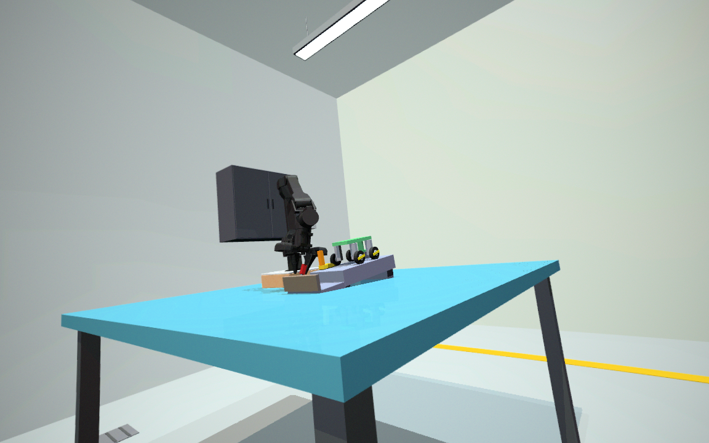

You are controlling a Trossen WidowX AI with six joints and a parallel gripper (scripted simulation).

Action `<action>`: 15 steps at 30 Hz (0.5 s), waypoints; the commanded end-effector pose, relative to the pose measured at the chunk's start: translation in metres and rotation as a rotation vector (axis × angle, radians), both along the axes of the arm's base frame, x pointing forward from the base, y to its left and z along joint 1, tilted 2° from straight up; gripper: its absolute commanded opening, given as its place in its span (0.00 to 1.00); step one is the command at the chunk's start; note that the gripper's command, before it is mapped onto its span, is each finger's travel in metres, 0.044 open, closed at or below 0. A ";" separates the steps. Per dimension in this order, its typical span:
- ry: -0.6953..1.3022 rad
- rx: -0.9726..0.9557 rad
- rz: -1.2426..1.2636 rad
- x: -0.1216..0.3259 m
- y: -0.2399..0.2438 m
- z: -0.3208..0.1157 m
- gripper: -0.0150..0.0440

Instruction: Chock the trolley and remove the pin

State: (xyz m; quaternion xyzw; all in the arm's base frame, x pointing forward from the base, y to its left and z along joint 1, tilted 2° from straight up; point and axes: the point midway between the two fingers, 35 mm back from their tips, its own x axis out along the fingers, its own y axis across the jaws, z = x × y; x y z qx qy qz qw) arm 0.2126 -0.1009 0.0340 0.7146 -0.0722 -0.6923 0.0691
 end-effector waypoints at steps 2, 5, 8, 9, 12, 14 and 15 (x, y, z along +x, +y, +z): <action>0.000 -0.006 -0.006 0.000 0.002 -0.001 0.58; 0.000 -0.006 -0.006 0.000 0.004 -0.002 0.58; 0.000 -0.005 -0.006 0.000 0.006 -0.003 0.58; 0.000 -0.005 -0.006 0.000 0.007 -0.003 0.58; 0.000 -0.005 -0.006 0.000 0.009 -0.004 0.58; 0.000 -0.005 -0.006 0.000 0.010 -0.005 0.58; 0.000 -0.005 -0.006 0.000 0.011 -0.005 0.58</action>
